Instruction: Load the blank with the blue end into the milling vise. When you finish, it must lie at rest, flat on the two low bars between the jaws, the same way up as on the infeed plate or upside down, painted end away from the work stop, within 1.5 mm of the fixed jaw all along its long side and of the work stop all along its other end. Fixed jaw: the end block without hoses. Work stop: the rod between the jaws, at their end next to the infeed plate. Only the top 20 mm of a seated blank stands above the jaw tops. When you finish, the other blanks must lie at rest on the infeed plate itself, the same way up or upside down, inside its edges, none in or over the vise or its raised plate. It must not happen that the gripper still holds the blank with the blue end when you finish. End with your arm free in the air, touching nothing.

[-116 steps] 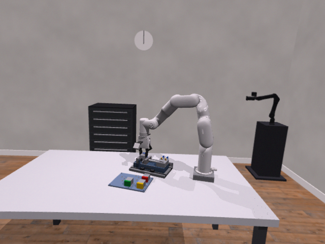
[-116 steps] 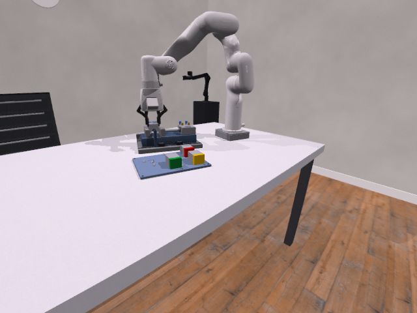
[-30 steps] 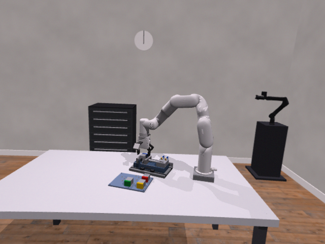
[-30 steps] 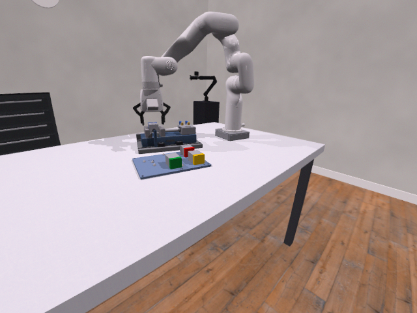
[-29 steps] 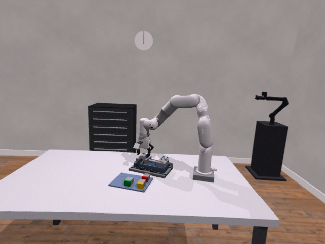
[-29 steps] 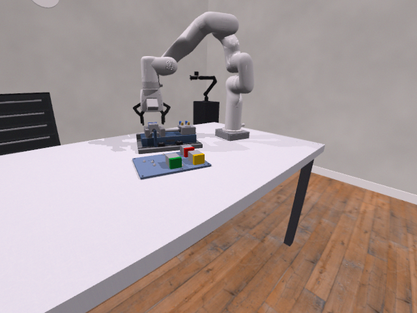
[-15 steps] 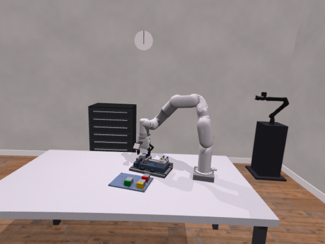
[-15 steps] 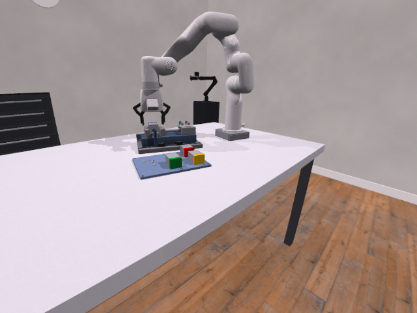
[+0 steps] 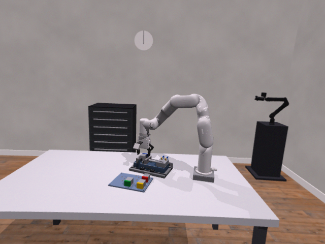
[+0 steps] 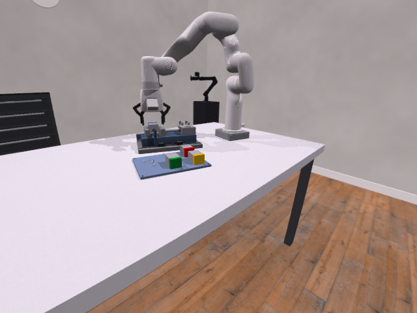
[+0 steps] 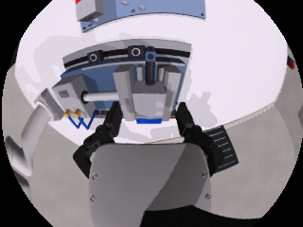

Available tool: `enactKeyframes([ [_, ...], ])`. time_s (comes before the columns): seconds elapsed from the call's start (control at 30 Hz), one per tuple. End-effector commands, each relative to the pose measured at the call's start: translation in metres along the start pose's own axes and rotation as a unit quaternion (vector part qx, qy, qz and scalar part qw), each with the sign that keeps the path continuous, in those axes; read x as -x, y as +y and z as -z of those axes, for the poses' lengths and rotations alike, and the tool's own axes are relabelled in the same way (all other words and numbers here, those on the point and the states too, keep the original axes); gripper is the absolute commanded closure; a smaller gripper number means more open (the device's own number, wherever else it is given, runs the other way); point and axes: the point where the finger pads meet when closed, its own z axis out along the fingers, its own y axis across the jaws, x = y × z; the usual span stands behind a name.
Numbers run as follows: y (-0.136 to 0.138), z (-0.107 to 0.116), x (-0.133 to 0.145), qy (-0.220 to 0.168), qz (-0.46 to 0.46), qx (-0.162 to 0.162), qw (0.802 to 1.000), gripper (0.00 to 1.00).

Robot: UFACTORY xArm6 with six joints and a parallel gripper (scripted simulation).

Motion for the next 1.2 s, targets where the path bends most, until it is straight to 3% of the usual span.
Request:
enactKeyframes([
  [0.0, 0.0015, 0.0017, -0.0002, 0.000, 0.000, 0.002, 1.000, 0.00],
  [1.17, 0.0015, 0.0077, -0.0002, 0.000, 0.000, 0.002, 1.000, 0.00],
])
